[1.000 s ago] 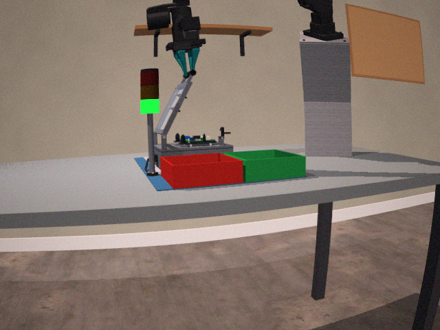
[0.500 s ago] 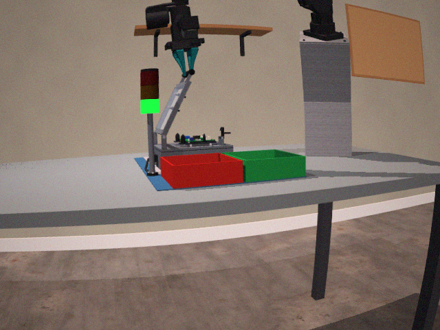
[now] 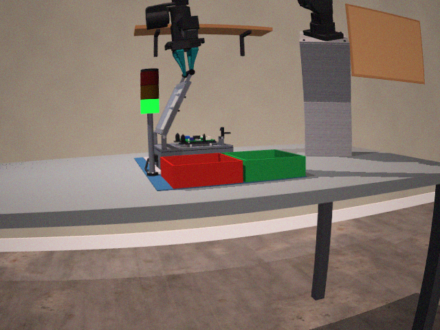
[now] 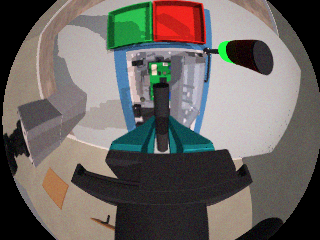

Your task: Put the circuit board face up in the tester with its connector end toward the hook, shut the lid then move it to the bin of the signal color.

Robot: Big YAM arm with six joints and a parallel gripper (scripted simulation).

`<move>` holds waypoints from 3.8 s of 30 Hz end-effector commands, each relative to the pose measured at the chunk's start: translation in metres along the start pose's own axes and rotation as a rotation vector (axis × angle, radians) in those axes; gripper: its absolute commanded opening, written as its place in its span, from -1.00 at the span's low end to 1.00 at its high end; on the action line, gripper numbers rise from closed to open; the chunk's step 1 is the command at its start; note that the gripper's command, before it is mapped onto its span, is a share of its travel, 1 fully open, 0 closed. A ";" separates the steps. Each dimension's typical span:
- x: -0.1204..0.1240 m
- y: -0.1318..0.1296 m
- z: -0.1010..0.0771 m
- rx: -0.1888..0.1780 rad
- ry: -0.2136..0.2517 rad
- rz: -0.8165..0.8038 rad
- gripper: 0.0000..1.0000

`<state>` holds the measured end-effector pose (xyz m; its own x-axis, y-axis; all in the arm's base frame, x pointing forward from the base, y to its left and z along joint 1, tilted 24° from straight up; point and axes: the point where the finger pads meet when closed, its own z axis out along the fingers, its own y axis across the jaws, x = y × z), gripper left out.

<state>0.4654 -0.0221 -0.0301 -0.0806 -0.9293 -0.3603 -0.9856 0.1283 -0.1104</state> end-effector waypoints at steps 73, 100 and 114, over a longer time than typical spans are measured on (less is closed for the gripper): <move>0.002 -0.078 -0.027 0.154 0.010 -0.021 -1.00; 0.000 -0.081 -0.027 0.153 0.009 -0.026 -1.00; 0.000 -0.081 -0.027 0.153 0.009 -0.026 -1.00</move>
<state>0.4745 -0.0255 -0.0225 -0.0807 -0.9298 -0.3591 -0.9842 0.1314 -0.1188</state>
